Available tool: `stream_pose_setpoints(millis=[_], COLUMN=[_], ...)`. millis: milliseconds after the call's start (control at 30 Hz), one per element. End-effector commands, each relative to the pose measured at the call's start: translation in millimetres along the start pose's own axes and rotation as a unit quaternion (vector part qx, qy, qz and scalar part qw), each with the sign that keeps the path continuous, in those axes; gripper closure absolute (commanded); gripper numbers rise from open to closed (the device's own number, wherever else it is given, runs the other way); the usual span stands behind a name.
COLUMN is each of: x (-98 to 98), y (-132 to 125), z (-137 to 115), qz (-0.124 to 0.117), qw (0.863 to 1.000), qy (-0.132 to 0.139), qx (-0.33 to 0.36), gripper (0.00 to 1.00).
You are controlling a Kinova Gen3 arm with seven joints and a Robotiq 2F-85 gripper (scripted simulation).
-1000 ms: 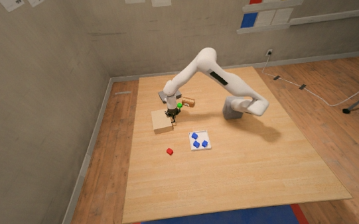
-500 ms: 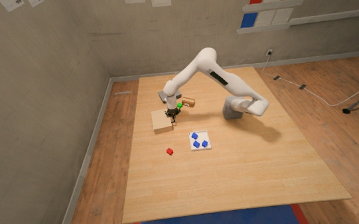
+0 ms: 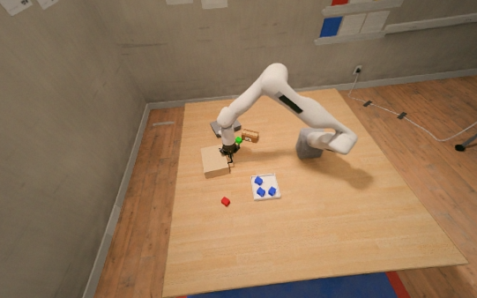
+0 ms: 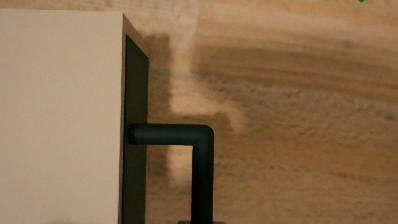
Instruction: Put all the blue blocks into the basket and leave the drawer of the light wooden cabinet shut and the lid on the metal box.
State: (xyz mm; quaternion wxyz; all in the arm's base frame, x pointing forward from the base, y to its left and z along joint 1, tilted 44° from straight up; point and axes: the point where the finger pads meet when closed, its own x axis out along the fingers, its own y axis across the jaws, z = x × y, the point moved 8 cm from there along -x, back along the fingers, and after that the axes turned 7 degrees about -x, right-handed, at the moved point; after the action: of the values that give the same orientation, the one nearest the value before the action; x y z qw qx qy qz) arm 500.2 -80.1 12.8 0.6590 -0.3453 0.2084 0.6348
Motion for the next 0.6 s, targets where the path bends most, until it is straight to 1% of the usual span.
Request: stream_pose_setpoints(millis=[0, 567], x=[-1.0, -0.8], y=[-0.3, 10.1], z=[-0.4, 0.9], qz=[-0.001, -0.001], qw=[1.000, 1.000], qy=[0.001, 0.001], qx=[0.000, 0.000], gripper=[0.90, 0.90])
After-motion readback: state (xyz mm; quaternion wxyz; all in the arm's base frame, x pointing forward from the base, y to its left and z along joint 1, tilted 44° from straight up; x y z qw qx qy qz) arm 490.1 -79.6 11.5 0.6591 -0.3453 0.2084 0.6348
